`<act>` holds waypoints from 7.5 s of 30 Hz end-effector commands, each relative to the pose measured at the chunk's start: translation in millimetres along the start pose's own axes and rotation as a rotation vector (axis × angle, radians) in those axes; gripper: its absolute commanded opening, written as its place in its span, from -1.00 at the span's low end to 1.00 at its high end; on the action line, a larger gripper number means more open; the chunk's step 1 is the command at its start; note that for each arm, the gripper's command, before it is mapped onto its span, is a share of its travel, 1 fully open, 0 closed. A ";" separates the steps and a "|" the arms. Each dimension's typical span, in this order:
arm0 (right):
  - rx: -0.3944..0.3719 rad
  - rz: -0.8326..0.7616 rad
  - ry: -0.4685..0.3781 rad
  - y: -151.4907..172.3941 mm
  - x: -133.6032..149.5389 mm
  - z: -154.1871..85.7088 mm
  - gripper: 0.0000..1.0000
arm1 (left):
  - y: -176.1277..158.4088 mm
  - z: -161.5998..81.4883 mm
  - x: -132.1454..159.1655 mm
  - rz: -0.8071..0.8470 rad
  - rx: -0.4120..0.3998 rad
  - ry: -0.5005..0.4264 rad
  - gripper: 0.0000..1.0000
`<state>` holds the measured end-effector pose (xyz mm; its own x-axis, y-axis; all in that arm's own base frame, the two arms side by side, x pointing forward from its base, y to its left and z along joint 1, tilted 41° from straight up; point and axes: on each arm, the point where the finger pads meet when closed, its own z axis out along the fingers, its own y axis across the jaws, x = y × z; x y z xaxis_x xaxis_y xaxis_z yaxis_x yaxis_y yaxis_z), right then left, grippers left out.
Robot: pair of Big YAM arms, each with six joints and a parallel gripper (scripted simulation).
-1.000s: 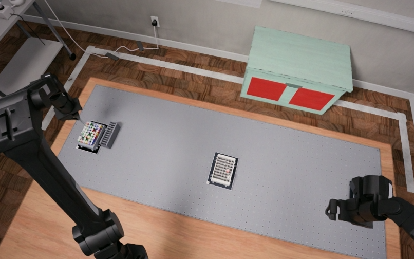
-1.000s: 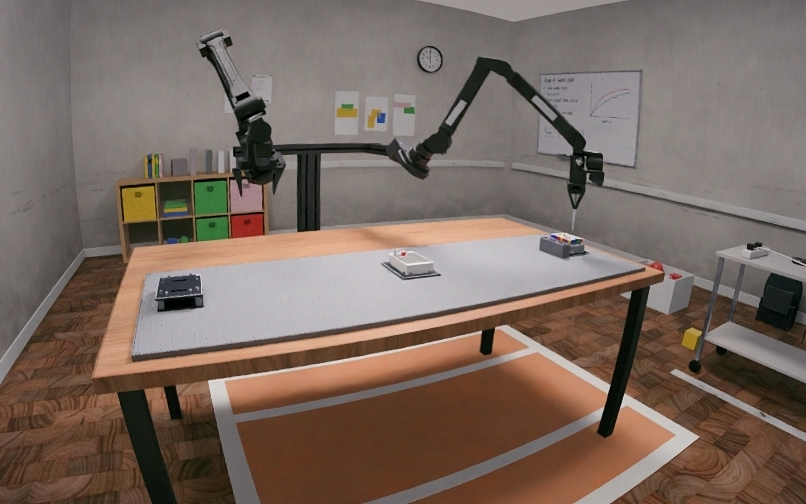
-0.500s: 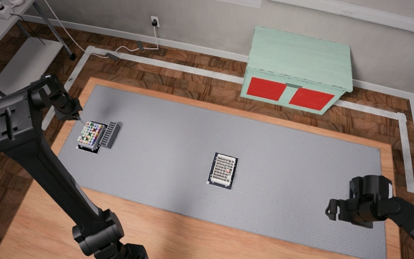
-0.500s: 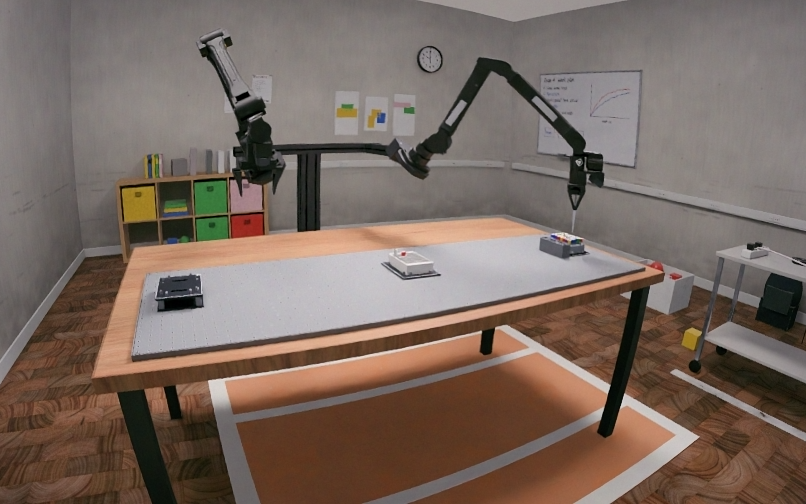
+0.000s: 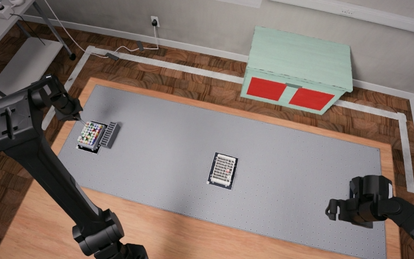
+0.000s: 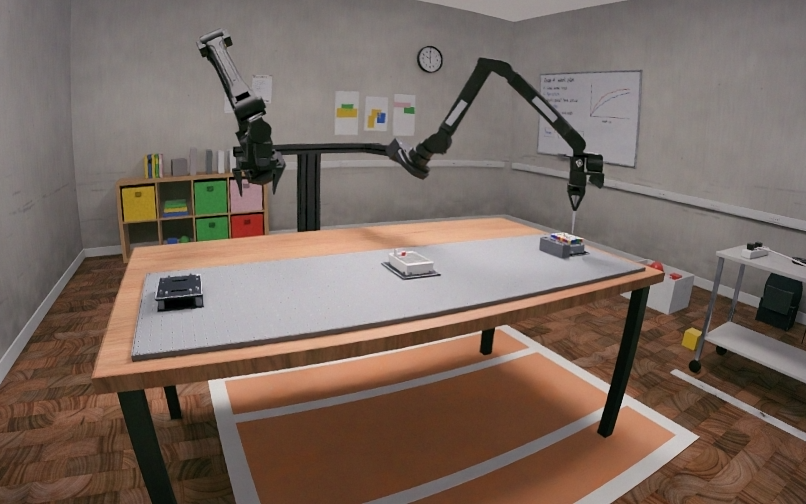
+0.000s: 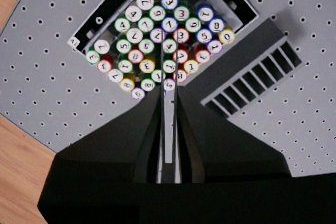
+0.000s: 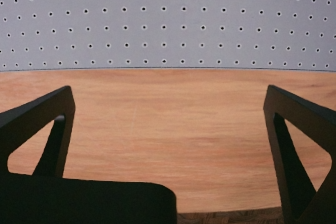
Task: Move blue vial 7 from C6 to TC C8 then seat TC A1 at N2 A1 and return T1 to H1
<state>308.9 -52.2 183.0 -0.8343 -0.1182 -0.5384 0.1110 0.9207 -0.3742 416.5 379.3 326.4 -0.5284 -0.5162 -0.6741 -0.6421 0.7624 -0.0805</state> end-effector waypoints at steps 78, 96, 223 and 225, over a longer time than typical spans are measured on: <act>0.000 0.014 -0.022 -2.6 -10.2 -5.2 1.00 | -8.0 39.9 5.8 0.001 0.008 0.022 -0.79; 0.000 0.014 -0.022 -2.6 -10.2 -5.2 1.00 | -8.1 45.1 5.4 0.002 0.009 0.018 -0.79; 0.000 0.014 -0.022 -2.6 -10.2 -5.2 1.00 | 5.9 -45.5 -29.8 0.010 -0.033 -0.076 -0.82; 0.000 0.014 -0.022 -2.6 -10.2 -5.2 1.00 | 7.2 -41.5 -26.6 0.009 -0.035 -0.060 -0.82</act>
<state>308.9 -52.2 183.0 -0.8343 -0.1182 -0.5384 0.1110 0.9207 -0.3742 409.7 373.3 339.8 -0.5259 -0.5060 -0.6836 -0.6487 0.7585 -0.0624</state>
